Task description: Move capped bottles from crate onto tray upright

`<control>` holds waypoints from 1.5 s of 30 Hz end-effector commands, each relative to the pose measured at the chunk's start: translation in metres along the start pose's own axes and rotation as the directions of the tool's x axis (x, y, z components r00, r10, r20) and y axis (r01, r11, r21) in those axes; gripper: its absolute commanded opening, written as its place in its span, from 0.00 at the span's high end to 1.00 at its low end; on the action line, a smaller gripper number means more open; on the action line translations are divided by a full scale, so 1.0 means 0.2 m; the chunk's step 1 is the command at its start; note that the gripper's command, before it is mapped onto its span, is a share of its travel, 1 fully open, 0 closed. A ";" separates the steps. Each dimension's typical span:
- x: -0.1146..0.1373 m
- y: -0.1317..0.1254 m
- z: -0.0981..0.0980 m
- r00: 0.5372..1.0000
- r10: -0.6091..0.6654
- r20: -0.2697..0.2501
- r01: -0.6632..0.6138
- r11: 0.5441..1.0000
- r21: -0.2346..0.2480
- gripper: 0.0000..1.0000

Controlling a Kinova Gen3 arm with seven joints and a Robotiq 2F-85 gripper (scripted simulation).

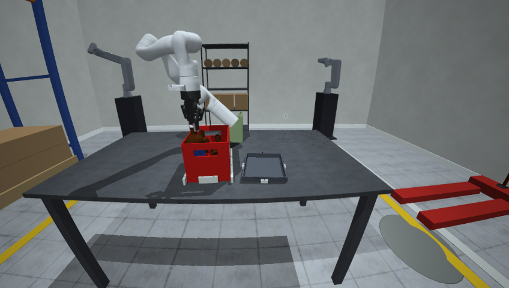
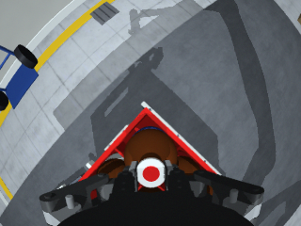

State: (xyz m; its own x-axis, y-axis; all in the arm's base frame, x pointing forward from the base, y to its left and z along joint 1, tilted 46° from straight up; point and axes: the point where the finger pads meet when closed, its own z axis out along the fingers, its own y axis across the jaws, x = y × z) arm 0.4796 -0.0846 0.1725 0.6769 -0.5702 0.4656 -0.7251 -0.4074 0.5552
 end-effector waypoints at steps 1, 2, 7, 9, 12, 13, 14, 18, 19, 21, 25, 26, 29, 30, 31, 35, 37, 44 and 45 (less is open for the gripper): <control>0.00 -0.02 -0.07 1.000 0.001 -0.007 -0.001 1.000 0.012 1.00; 0.00 -0.02 -0.08 1.000 0.001 -0.008 -0.001 1.000 0.013 1.00; 0.00 -0.01 -0.11 1.000 0.001 -0.005 -0.001 1.000 0.008 1.00; 0.00 -0.01 -0.15 1.000 0.001 -0.005 -0.001 1.000 0.009 1.00; 0.00 -0.01 -0.20 1.000 0.001 -0.006 -0.001 1.000 0.010 1.00; 0.00 -0.01 -0.21 1.000 0.001 -0.006 -0.001 1.000 0.011 1.00; 0.00 -0.01 -0.23 1.000 0.001 -0.006 -0.001 1.000 0.011 1.00; 0.00 -0.02 -0.30 1.000 0.001 -0.007 -0.001 1.000 0.012 1.00; 0.00 -0.02 -0.31 1.000 0.001 -0.008 -0.001 1.000 0.013 1.00; 0.00 -0.02 -0.35 1.000 0.001 -0.008 -0.001 1.000 0.014 1.00; 0.00 -0.01 -0.36 1.000 0.002 -0.005 -0.002 1.000 0.009 1.00; 0.00 -0.01 -0.37 1.000 0.002 -0.006 -0.002 1.000 0.009 1.00; 0.00 -0.01 -0.41 1.000 0.002 -0.006 -0.002 1.000 0.010 1.00; 0.00 -0.01 -0.42 1.000 0.002 -0.006 -0.002 1.000 0.011 1.00; 0.00 -0.01 -0.43 1.000 0.002 -0.007 -0.002 1.000 0.011 1.00; 0.00 -0.02 -0.49 1.000 0.002 -0.007 -0.001 1.000 0.013 1.00; 0.00 -0.02 -0.51 1.000 0.001 -0.008 -0.001 1.000 0.013 1.00; -0.05 -0.01 -0.52 1.000 0.002 -0.006 -0.002 1.000 0.011 1.00; -0.07 -0.01 -0.52 1.000 0.002 -0.007 -0.002 1.000 0.011 1.00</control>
State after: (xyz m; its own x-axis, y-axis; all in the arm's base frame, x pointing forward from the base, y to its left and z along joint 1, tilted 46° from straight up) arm 0.4887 -0.0070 0.2375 0.6695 -0.5728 0.4729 -0.7332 -0.4077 0.5442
